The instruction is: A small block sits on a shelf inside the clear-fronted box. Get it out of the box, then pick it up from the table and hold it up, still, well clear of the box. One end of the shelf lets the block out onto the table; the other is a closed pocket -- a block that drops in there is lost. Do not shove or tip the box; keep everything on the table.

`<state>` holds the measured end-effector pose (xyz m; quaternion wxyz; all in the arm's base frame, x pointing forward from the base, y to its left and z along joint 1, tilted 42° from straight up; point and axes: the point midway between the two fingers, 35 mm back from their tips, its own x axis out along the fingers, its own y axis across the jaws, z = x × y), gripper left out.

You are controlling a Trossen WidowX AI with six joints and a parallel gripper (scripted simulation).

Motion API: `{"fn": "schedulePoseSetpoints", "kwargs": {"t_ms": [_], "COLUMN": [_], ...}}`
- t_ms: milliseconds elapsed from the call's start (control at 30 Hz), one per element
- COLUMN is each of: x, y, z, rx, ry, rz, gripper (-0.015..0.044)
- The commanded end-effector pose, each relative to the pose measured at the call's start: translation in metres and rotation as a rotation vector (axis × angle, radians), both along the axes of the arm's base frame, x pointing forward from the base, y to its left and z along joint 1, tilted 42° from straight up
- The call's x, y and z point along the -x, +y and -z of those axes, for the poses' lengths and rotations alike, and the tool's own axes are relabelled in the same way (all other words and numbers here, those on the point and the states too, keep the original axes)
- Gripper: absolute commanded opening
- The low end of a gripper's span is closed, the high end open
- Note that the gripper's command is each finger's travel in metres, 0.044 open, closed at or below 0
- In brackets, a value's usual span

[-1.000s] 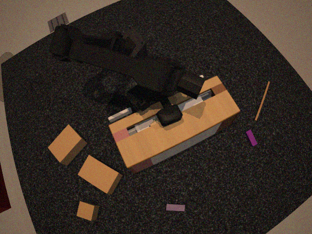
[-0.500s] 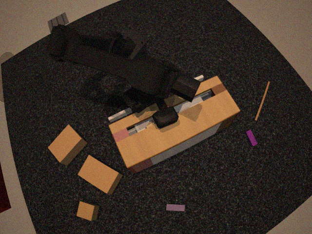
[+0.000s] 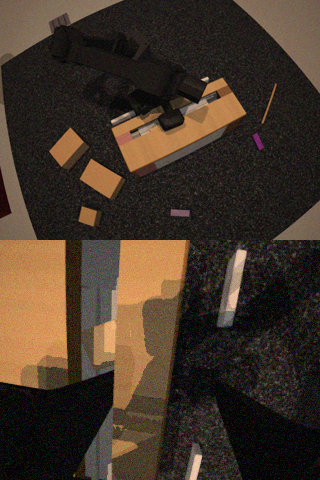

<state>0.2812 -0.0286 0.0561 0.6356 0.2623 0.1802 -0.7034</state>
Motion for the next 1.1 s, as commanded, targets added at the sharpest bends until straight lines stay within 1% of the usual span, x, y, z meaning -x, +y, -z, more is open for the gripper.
{"fn": "schedulePoseSetpoints", "kwargs": {"t_ms": [0, 1067], "x": [0.001, 0.004], "y": [-0.003, -0.024], "z": [-0.003, -0.021], "rx": [0.000, 0.001], "ry": [0.000, 0.000], "rz": [-0.001, -0.001], "gripper": [0.0400, 0.0400]}}
